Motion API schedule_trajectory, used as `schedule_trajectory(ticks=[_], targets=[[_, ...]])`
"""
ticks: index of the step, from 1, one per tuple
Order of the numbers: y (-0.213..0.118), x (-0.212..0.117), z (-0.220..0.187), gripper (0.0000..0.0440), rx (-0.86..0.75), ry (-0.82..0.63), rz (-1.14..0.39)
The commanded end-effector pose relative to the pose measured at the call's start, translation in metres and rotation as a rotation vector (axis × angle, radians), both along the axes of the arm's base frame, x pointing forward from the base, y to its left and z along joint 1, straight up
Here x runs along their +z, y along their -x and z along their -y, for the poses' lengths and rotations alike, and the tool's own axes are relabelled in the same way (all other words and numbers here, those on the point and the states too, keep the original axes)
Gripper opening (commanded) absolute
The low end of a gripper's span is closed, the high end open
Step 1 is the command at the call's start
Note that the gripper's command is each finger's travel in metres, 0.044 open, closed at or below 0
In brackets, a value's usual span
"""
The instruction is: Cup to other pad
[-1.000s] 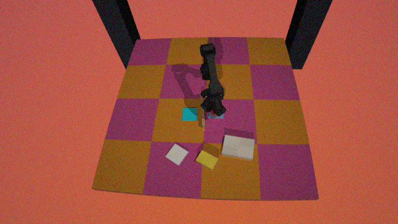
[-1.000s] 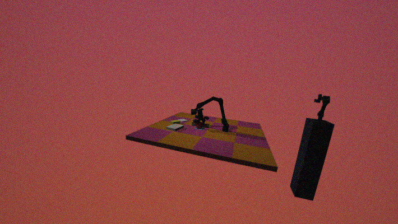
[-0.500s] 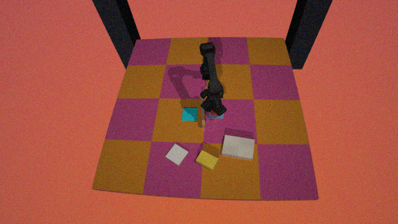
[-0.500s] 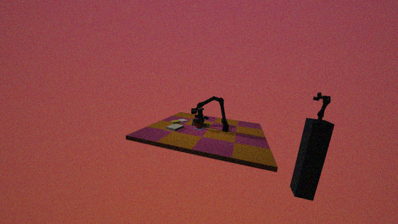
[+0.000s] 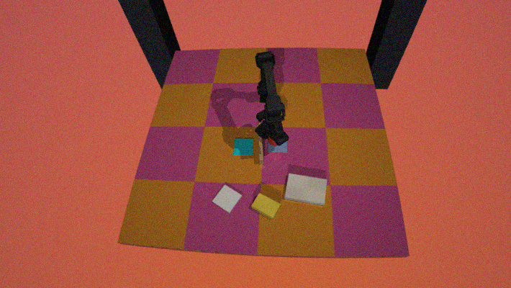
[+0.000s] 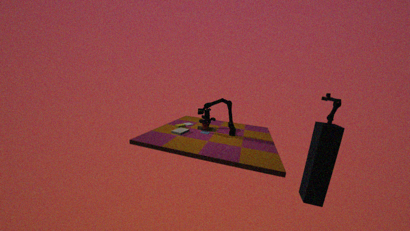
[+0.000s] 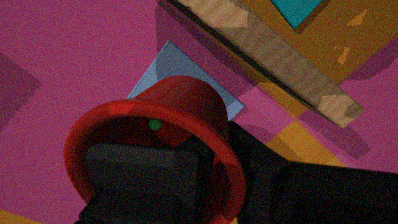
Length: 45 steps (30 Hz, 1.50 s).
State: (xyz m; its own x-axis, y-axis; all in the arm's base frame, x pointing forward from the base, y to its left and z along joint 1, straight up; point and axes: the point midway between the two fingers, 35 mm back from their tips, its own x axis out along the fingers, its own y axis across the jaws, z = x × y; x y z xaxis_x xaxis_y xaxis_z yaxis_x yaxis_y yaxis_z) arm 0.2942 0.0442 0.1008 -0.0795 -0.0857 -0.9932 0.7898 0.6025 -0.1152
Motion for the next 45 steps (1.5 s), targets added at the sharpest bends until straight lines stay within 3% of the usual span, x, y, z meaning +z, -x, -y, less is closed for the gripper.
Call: schedule_trajectory(ticks=[1, 22, 45], targets=[[-0.002, 0.014, 0.003, 0.0, -0.033, -0.01, 0.03], [-0.028, 0.056, 0.054, 0.0, -0.193, -0.013, 0.19], [-0.039, 0.032, 0.13, 0.0, -0.33, 0.023, 0.278]])
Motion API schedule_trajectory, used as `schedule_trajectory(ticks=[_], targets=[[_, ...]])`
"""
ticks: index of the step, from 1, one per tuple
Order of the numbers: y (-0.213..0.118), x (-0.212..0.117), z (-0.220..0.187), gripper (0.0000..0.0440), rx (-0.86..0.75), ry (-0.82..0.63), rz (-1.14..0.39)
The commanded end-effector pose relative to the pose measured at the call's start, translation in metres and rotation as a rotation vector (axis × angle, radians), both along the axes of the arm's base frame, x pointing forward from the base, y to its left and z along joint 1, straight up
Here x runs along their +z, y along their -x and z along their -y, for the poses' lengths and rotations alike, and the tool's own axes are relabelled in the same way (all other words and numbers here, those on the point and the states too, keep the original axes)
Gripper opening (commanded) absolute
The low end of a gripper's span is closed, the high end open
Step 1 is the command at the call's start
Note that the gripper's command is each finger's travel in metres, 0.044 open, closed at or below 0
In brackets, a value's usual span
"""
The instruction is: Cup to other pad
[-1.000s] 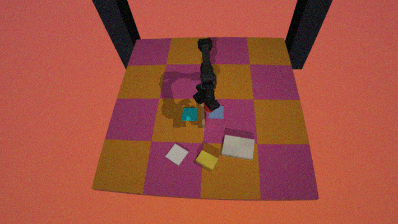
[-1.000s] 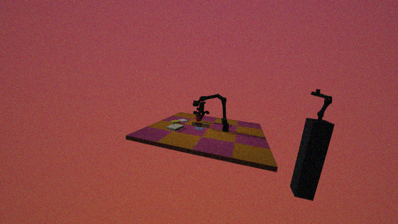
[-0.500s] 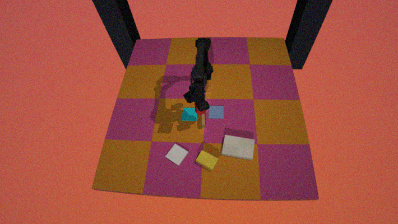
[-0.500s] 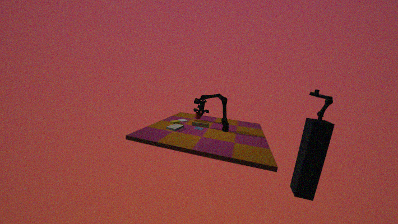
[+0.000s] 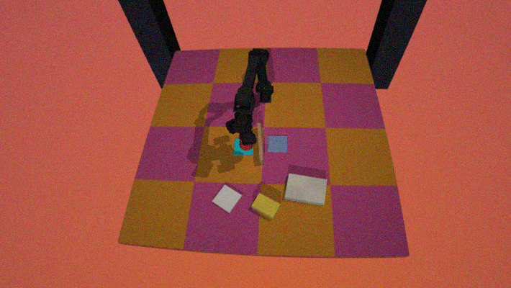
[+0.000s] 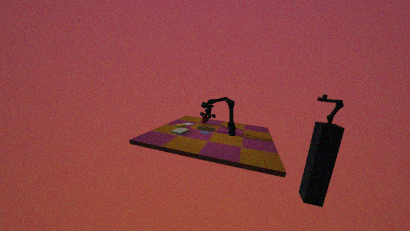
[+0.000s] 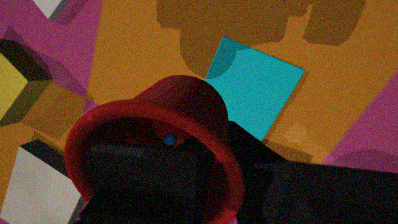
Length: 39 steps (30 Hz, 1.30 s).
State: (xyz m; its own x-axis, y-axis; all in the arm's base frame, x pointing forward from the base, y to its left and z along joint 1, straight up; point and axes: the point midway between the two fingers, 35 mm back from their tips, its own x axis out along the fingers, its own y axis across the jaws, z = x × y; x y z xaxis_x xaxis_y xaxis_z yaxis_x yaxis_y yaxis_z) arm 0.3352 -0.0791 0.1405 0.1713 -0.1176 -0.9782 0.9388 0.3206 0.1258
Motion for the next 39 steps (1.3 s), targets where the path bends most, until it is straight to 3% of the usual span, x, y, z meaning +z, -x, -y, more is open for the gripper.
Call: schedule_trajectory(ticks=[1, 25, 29, 33, 39], targets=[[0.002, -0.01, 0.008, 0.0, -0.014, 0.004, -0.005], [0.027, -0.072, 0.025, 0.0017, -0.08, -0.005, -0.04], [0.028, -0.077, 0.029, 0.0058, -0.093, -0.003, -0.031], [0.023, -0.071, 0.035, 0.0146, -0.107, 0.0, 0.017], [0.023, -0.059, 0.036, 0.0168, -0.109, -0.009, 0.069]])
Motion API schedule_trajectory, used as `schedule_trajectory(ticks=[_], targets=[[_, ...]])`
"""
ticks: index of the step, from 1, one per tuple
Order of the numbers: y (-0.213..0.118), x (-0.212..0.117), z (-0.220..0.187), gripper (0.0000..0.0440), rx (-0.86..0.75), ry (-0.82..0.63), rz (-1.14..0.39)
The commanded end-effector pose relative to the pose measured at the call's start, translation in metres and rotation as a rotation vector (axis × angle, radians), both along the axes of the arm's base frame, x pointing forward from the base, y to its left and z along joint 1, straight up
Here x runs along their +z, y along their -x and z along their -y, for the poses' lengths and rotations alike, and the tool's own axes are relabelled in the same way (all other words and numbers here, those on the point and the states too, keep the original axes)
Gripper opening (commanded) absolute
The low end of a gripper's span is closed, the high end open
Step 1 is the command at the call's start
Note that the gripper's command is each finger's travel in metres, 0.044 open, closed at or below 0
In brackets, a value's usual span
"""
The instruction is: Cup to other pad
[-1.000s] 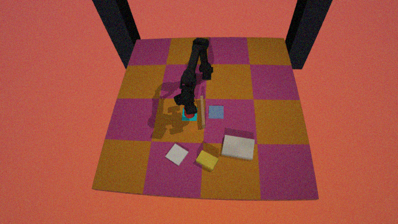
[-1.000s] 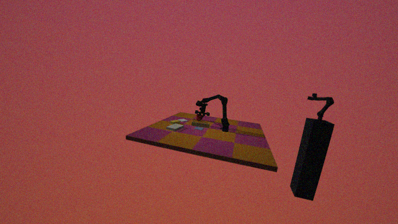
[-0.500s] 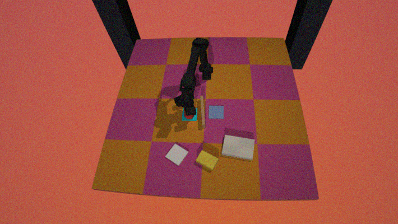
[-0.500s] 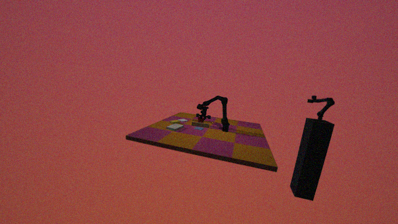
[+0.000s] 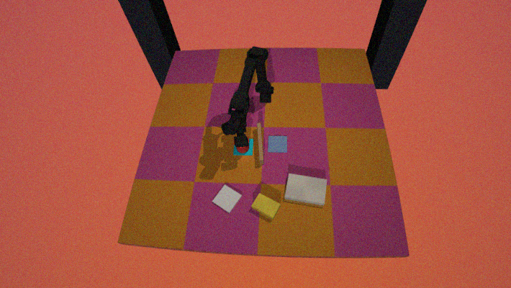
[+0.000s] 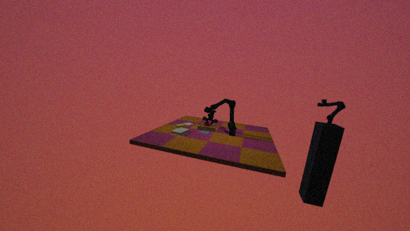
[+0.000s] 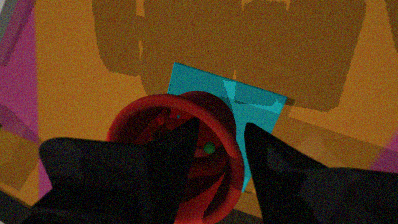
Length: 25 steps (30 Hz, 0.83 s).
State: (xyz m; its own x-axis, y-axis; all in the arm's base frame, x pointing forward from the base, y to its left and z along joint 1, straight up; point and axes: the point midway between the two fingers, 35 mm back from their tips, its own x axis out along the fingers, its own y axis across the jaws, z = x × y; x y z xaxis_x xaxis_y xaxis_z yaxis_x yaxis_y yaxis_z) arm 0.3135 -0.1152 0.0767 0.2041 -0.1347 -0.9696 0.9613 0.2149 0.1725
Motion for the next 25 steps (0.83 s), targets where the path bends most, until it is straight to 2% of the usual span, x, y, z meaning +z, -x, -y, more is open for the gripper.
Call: schedule_trajectory(ticks=[1, 19, 23, 25], targets=[[0.003, 0.006, 0.0, 0.0172, 0.002, -0.006, 0.027], [0.015, 0.051, 0.004, 0.0269, -0.011, -0.002, 0.146], [0.016, 0.068, 0.008, 0.0312, -0.014, 0.013, 0.181], [0.016, 0.075, 0.011, 0.0351, -0.017, 0.018, 0.195]])
